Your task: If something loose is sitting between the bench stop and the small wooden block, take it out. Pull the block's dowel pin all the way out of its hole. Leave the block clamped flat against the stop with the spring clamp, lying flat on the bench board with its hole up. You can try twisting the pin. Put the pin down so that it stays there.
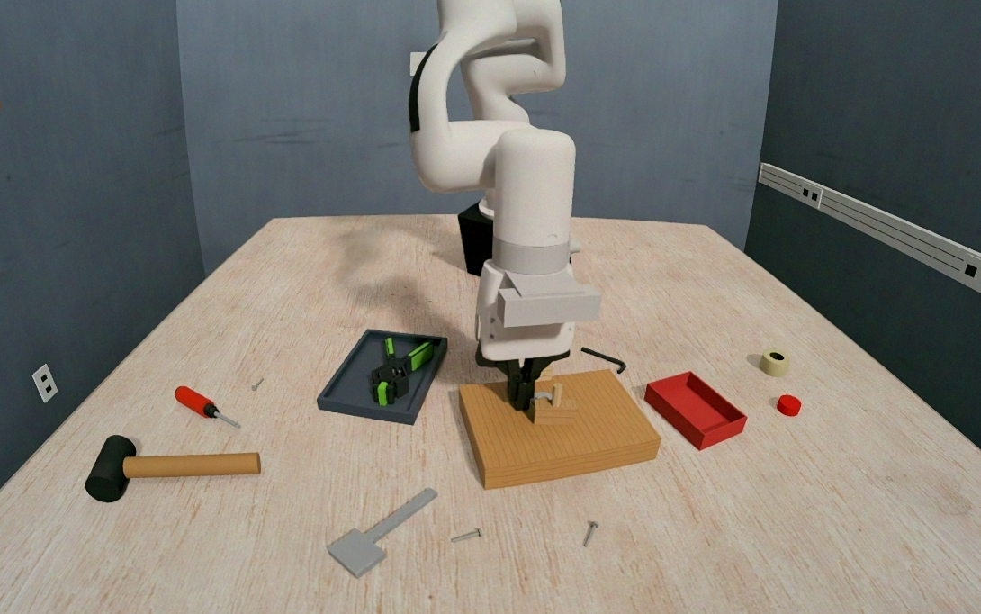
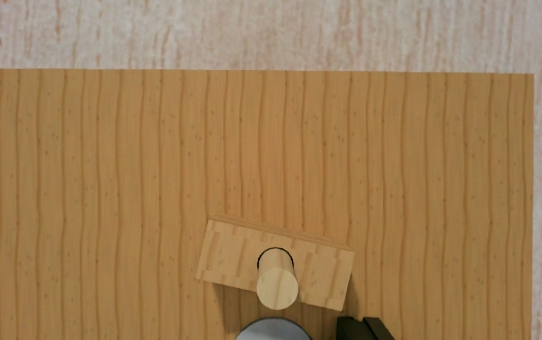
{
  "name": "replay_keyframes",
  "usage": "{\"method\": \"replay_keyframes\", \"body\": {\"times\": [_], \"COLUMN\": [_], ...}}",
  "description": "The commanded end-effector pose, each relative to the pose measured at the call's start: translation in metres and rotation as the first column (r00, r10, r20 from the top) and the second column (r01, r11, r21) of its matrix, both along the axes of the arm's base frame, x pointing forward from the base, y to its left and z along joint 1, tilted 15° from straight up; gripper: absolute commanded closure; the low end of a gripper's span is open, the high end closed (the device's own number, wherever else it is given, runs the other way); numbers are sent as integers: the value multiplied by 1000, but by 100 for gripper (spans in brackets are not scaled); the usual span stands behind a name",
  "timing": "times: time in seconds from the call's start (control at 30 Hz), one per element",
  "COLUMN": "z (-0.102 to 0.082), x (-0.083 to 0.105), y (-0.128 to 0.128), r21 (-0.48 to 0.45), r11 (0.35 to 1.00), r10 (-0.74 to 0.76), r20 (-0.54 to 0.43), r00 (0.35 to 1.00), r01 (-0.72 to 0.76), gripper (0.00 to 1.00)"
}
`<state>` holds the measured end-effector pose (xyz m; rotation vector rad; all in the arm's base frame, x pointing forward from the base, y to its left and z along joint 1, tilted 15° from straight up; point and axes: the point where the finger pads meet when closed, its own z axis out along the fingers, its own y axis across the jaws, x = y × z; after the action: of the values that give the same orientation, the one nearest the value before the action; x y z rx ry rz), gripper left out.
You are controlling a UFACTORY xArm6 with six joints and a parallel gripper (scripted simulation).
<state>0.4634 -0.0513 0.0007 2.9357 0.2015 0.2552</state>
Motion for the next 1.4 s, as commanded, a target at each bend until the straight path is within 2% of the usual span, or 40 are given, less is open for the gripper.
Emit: {"method": "replay_keyframes", "body": {"times": [0.0, 1.37], "z": [0, -6], "x": [0, -3], "y": [2, 30], "r21": [0, 0], "r11": [1000, 1000], "r10": [0, 0], "r20": [2, 2], "r00": [1000, 1000], "r01": [0, 0], "gripper": [100, 100]}}
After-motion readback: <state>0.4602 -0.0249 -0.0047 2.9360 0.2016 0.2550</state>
